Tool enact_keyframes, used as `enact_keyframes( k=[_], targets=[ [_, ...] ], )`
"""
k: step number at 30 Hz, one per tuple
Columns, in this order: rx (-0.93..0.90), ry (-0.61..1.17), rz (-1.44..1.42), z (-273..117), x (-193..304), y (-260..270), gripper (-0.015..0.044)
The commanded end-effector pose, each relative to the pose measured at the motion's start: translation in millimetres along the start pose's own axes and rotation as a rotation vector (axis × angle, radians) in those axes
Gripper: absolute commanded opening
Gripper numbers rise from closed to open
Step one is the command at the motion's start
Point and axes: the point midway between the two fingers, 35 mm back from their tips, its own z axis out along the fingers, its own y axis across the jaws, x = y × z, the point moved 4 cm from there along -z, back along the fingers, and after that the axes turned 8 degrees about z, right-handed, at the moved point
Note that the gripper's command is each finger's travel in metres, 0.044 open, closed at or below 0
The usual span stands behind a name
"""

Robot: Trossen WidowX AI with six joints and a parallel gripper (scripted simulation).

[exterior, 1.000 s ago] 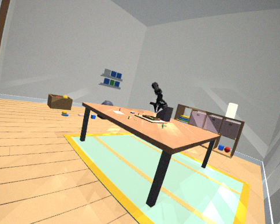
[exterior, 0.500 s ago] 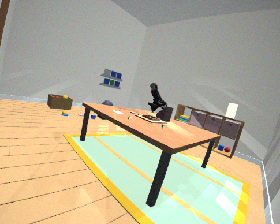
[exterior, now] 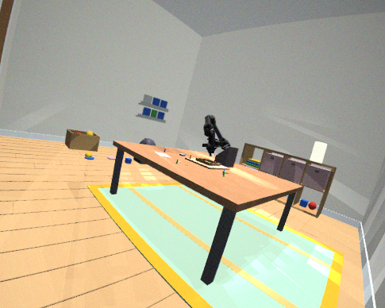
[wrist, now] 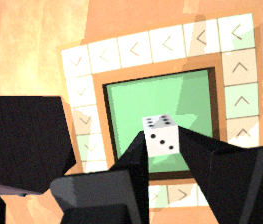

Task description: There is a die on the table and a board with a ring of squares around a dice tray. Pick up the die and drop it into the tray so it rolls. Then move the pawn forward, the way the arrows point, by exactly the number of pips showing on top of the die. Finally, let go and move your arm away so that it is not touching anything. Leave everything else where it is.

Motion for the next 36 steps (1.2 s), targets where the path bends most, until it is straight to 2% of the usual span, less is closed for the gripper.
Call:
enact_keyframes(
  k=[1, 17, 19, 24, 36],
  targets=[
    [-0.042, -0.113, -0.008, 5, 5, 3, 0.0],
    [-0.012, -0.602, -0.034, 12, 22, 2, 0.0],
    [-0.01, -0.607, -0.034, 10, 23, 1, 0.0],
    [-0.009, -0.607, -0.034, -28, 44, -7, 0.0],
    [-0.002, -0.604, -0.029, -27, 43, -6, 0.0]
  ],
)
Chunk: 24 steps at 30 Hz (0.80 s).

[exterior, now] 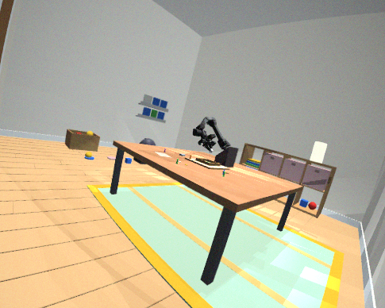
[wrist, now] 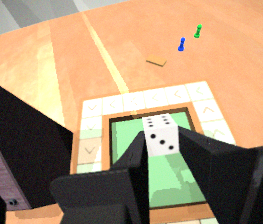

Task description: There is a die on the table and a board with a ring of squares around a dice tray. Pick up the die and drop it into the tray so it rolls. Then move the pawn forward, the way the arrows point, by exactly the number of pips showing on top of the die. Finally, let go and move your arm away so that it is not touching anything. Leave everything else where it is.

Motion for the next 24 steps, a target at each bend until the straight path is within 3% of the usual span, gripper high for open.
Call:
enact_keyframes(
  k=[1, 4, 12, 20, 22, 24],
  targets=[
    [0.001, 0.0, 0.0, 0, 0, 0, 0.0],
    [0.001, 0.0, 0.0, 0, 0, 0, 0.0],
    [0.001, 0.0, 0.0, 0, 0, 0, 0.021],
    [-0.008, -0.004, -0.003, -26, -30, 4, 0.042],
    [-0.025, 0.065, 0.009, -19, -30, 4, 0.044],
    [-0.049, 0.263, 0.031, 0, -31, 6, 0.044]
  ],
)
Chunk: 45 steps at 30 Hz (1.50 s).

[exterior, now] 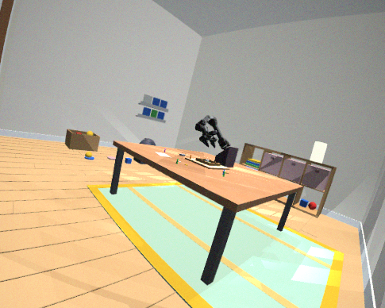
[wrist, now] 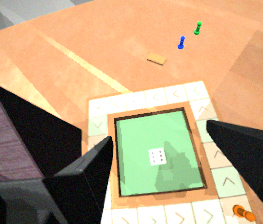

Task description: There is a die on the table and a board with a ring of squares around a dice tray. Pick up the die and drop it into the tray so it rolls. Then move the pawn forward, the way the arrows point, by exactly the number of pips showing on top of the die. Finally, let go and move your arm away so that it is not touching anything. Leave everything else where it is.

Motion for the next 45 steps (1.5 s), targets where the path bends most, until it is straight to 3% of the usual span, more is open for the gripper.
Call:
enact_keyframes(
  k=[1, 5, 7, 12, 15, 21, 25, 45],
  targets=[
    [-0.032, 0.282, 0.02, 27, -6, 4, 0.044],
    [0.091, 0.682, 0.0, 50, -17, 4, 0.044],
    [0.13, 0.745, -0.01, 53, -20, 4, 0.044],
    [0.085, 0.673, -0.016, 52, -20, 6, 0.044],
    [0.155, 0.665, 0.155, 45, -14, -14, 0.0361],
    [0.46, 0.602, 0.891, 11, 33, -95, 0.0204],
    [0.585, 0.561, 1.179, -6, 61, -121, 0.02],
    [0.588, 0.561, 1.183, 5, 75, -123, 0.02]
  ],
)
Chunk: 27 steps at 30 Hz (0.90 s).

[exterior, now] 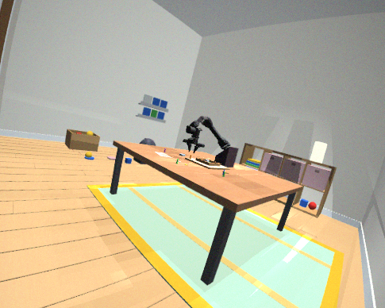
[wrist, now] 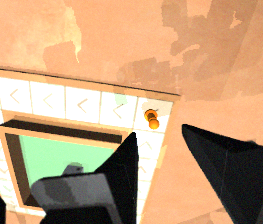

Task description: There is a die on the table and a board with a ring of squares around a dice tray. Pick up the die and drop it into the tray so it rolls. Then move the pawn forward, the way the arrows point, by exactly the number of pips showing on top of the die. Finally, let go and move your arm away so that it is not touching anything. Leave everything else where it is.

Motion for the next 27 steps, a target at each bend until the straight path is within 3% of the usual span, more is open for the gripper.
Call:
enact_keyframes(
  k=[1, 25, 27],
  targets=[
    [0.002, 0.009, -0.009, 7, 2, 1, 0.02],
    [0.003, 0.009, -0.009, 44, 3, 0, 0.02],
    [0.003, 0.009, -0.009, 44, 3, 0, 0.0147]
  ],
)
